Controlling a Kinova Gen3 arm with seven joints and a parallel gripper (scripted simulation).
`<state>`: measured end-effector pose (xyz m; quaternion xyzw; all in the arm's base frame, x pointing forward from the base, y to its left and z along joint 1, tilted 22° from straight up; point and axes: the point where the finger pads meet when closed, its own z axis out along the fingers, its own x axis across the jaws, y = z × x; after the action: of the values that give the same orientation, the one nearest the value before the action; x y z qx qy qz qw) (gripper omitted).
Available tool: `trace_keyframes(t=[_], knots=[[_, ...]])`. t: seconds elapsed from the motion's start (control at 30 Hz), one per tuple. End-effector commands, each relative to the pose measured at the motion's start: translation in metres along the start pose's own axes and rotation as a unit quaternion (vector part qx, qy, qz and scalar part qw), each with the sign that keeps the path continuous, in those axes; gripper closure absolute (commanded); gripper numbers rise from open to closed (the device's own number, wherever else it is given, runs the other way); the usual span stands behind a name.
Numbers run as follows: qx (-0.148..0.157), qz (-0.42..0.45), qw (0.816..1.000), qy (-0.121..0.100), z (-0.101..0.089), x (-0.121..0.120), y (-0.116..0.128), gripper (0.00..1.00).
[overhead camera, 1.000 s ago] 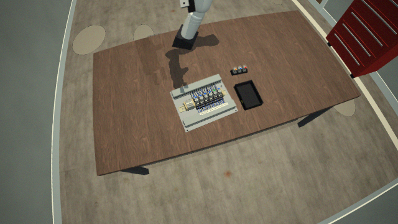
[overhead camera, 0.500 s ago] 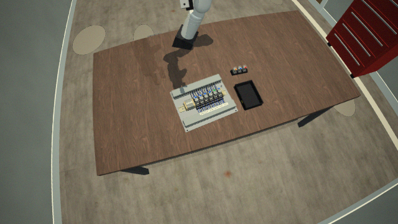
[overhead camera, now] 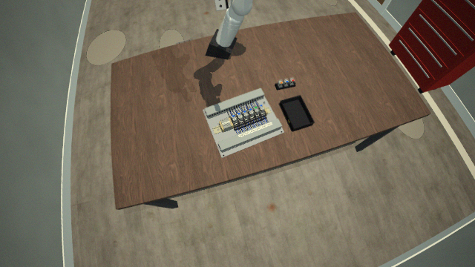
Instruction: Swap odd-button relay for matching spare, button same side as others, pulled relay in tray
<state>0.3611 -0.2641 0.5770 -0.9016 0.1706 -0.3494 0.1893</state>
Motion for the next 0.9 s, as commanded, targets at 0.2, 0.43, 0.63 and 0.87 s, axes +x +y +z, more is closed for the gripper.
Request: trace_keyframes(t=[0.2,0.43,0.63,0.87], knots=[[0.003,-0.039,0.998,-0.051,0.0031,0.0054,-0.0045,0.00],[0.002,-0.059,0.995,-0.083,0.0045,0.0067,-0.0055,0.00],[-0.012,-0.076,0.991,-0.113,0.0017,0.0043,-0.0038,0.00],[-0.010,-0.105,0.982,-0.157,0.0063,0.0066,-0.0071,0.00]])
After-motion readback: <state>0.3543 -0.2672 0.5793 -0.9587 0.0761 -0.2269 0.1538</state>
